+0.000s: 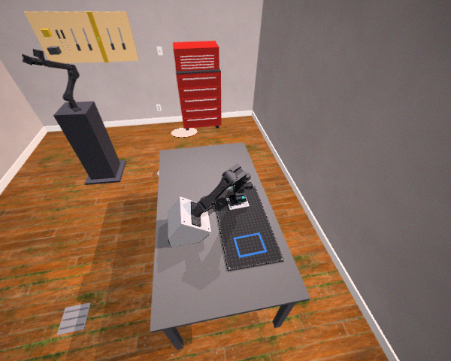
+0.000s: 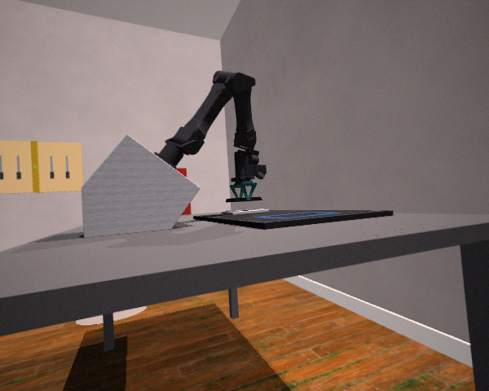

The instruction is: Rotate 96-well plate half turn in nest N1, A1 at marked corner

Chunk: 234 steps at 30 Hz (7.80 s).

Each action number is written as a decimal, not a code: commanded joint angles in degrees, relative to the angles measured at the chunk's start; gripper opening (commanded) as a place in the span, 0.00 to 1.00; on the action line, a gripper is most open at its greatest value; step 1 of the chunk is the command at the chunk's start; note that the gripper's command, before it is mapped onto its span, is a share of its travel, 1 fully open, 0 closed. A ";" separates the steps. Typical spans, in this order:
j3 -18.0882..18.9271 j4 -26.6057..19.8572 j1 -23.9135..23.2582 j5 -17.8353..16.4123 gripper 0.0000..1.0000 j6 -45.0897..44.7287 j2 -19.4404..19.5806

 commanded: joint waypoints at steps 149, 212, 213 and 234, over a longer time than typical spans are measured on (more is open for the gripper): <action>-10.46 -4.09 -33.96 -19.84 0.00 -56.89 -22.19; 0.51 -5.90 -77.82 -45.85 0.00 -93.04 -6.17; 0.95 -6.02 -78.37 -46.13 0.00 -93.55 -5.65; 5.64 -7.40 -83.14 -48.54 0.00 -99.96 -0.44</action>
